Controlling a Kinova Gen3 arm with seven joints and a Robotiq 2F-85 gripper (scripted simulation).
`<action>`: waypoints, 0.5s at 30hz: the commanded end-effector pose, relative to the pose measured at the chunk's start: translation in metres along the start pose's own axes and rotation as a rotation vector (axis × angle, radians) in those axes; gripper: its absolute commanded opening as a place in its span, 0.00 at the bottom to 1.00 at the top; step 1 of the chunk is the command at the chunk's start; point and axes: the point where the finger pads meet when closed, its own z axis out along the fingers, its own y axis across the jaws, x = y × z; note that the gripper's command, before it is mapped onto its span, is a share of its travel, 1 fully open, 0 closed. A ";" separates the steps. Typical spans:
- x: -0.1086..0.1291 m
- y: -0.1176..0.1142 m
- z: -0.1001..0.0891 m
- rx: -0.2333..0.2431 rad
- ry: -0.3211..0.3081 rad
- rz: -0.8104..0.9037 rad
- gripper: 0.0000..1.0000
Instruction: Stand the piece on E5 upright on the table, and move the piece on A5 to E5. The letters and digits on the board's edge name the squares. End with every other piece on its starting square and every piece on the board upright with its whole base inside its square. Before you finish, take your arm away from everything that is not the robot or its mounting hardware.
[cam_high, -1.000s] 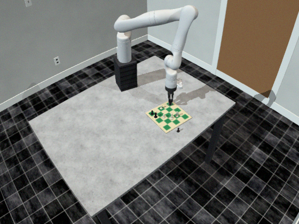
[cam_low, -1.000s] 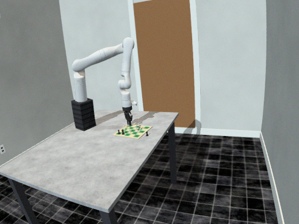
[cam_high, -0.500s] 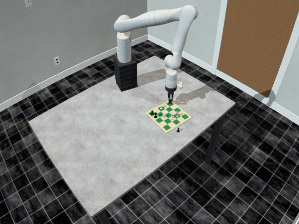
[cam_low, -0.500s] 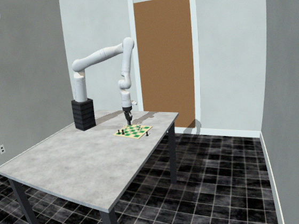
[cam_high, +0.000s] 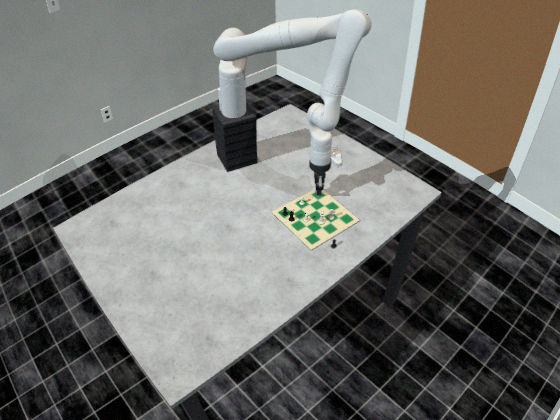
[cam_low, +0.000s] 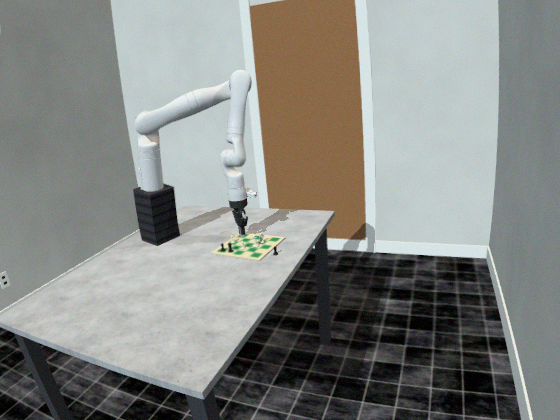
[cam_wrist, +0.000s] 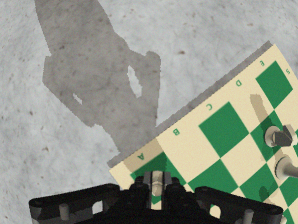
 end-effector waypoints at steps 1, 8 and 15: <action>0.000 0.000 0.000 0.000 0.001 0.000 0.00; 0.000 0.000 -0.004 0.000 0.001 0.000 0.00; 0.000 0.000 -0.019 0.000 0.001 0.000 0.00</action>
